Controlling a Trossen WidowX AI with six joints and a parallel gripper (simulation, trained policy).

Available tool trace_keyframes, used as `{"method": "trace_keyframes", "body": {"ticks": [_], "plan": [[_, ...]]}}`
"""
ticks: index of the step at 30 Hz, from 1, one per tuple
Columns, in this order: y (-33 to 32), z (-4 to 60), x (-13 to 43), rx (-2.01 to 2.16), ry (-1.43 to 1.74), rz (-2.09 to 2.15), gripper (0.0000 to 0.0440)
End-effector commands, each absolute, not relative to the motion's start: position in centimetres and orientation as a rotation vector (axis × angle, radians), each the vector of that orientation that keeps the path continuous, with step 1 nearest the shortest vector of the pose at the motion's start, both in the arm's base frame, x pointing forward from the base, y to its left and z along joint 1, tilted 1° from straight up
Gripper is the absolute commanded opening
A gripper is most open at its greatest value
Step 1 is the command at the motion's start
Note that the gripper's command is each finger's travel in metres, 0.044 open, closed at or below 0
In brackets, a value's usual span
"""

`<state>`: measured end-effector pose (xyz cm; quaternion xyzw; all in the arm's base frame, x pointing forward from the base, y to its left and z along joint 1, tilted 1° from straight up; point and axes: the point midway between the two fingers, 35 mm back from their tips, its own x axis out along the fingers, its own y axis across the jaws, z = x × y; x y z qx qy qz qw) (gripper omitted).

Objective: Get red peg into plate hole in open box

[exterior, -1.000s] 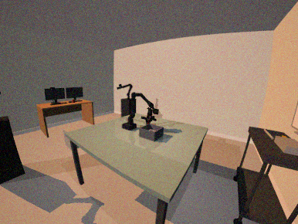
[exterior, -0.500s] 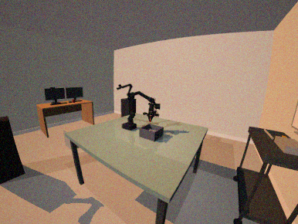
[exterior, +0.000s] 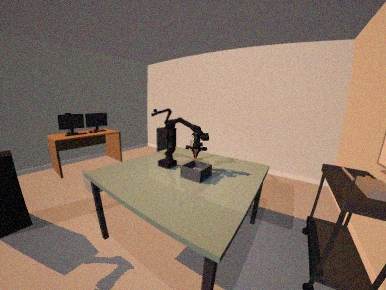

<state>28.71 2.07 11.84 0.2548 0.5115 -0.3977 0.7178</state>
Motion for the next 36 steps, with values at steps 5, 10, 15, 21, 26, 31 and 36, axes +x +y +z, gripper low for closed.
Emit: {"method": "trace_keyframes", "body": {"ticks": [5, 10, 15, 21, 26, 31, 36], "plan": [[-1.1, 10.8, 31.2, 0.571, 1.114, -0.898, 0.0000], [-2.8, 9.9, 32.5, 0.570, 1.123, -0.881, 0.0000], [-4.2, 8.8, 33.5, 0.559, 1.150, -0.849, 0.0000], [-5.1, 7.3, 34.3, 0.540, 1.192, -0.796, 0.0000], [-5.3, 5.8, 34.3, 0.519, 1.246, -0.748, 0.0017], [-5.4, 4.6, 34.3, 0.512, 1.293, -0.716, 0.0125], [-6.1, 4.7, 35.1, 0.503, 1.305, -0.696, 0.0159]]}}
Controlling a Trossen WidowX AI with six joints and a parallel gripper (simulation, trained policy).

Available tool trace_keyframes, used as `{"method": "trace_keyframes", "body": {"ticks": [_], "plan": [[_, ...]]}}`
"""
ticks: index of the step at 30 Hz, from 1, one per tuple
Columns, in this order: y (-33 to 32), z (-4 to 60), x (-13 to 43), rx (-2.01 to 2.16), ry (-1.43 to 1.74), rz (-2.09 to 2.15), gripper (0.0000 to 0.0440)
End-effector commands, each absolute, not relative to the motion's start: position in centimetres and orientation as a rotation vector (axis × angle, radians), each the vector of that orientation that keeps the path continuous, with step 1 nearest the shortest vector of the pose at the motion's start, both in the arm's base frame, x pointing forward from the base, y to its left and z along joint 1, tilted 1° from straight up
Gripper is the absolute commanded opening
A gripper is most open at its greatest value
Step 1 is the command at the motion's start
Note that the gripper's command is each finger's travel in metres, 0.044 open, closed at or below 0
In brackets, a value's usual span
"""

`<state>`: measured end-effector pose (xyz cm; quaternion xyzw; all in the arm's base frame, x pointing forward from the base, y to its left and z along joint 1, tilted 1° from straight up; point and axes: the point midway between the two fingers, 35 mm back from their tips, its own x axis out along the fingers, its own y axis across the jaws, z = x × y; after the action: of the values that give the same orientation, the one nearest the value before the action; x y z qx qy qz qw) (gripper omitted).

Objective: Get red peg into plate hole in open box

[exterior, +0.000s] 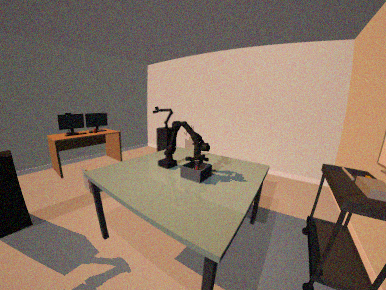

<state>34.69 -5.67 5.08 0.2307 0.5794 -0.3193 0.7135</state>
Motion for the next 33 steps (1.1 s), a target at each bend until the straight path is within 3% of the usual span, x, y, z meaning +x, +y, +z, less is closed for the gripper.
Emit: {"method": "trace_keyframes", "body": {"ticks": [1, 11, 33], "plan": [[-6.2, 4.9, 35.3, 0.505, 1.306, -0.692, 0.0181], [-6.7, 6.8, 38.8, 0.553, 1.304, -0.631, 0.0440], [-4.9, 10.7, 45.0, 0.625, 1.252, -0.473, 0.0440]]}}
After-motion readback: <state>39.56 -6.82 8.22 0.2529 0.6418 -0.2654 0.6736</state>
